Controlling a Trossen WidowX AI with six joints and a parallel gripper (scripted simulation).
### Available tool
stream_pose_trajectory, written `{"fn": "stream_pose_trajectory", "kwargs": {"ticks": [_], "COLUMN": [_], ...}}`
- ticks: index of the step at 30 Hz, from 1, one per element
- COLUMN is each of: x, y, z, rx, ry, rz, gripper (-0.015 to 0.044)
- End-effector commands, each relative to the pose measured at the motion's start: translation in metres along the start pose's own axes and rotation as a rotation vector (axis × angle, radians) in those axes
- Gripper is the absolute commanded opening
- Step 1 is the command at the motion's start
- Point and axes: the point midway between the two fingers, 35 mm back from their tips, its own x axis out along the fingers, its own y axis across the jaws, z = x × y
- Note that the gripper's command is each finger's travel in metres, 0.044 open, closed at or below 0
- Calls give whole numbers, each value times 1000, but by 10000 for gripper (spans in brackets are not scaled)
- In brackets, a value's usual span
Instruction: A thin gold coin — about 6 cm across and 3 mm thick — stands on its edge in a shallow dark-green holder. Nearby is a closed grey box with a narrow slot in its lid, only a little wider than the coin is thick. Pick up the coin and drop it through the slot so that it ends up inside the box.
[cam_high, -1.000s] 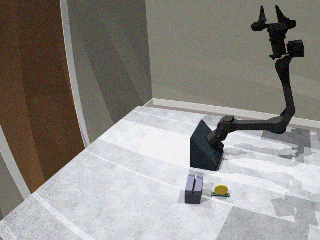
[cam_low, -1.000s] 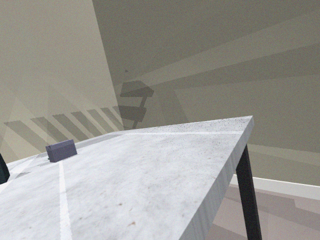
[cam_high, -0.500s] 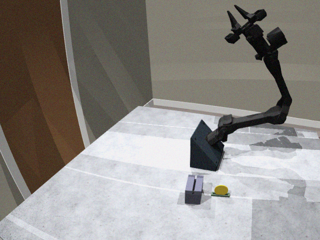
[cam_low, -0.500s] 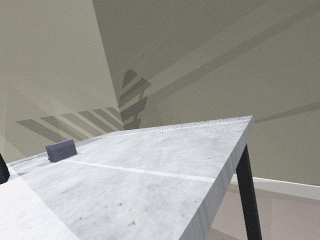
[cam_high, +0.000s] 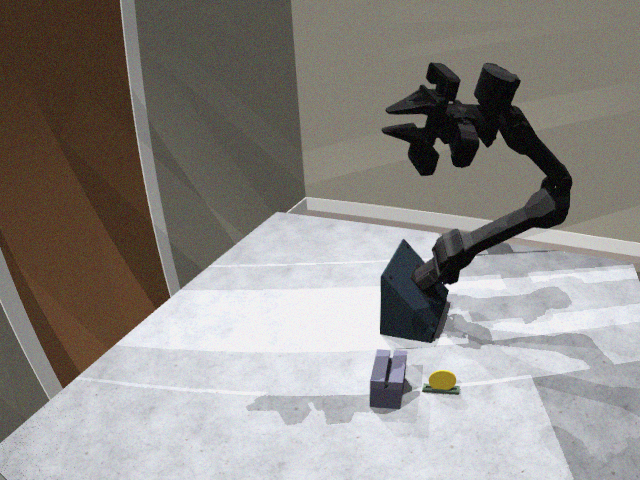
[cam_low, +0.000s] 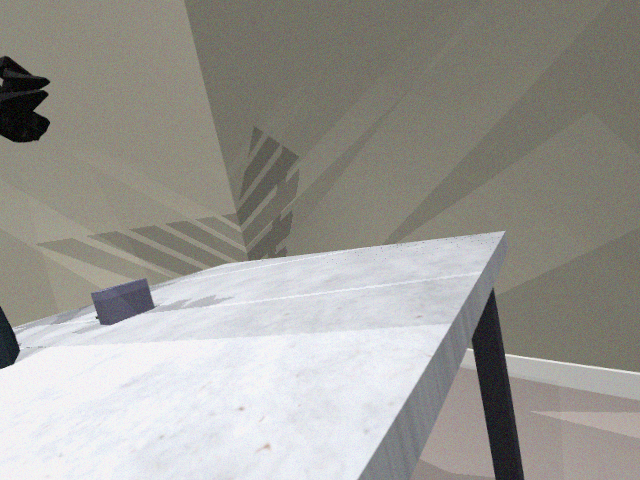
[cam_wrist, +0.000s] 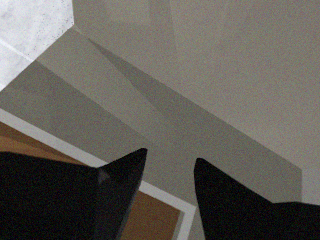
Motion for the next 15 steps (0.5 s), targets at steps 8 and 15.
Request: {"fn": "stream_pose_trajectory", "kwargs": {"ticks": [8,15], "x": [23,-17], "y": [146,234], "z": [115,171], "rx": [-257,-392], "ry": [-461,-764], "rz": [565,915], "gripper": [161,161]}}
